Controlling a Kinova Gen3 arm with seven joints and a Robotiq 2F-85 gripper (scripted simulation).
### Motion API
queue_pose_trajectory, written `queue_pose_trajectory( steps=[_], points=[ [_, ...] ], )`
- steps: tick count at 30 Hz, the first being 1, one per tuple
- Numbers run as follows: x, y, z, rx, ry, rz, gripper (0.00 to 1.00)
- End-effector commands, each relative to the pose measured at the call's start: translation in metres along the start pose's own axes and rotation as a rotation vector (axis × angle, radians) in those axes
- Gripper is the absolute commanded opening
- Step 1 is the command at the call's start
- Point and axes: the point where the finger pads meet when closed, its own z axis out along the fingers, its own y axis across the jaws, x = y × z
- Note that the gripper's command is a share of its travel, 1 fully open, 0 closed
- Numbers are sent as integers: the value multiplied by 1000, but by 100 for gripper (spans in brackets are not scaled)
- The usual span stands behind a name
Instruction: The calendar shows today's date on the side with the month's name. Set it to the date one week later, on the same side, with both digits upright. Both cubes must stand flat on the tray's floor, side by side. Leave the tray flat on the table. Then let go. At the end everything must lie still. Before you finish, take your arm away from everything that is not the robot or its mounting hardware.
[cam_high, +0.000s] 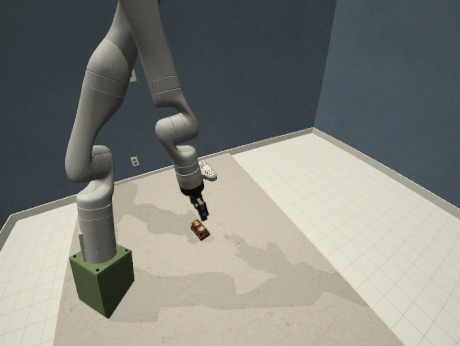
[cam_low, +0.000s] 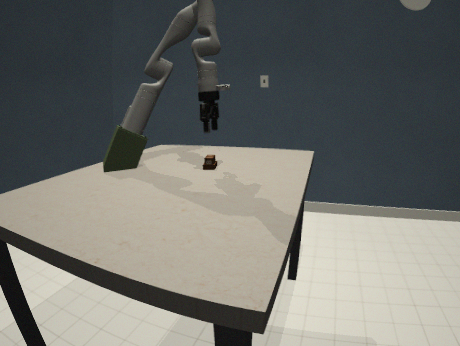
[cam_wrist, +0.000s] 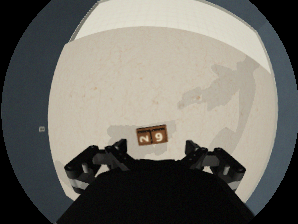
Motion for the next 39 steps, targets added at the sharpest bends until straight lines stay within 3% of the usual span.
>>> queue_pose_trajectory(
  steps=[1,13,15,30,39],
  points=[
    [-1,-2,3,2,-13,80,100],
    [-3,0,11,-10,-17,598,100],
    [-3,0,11,-10,-17,598,100],
    [-7,3,19,-31,-19,1091,100],
    [-9,4,21,-39,-18,1241,100]
  ],
)
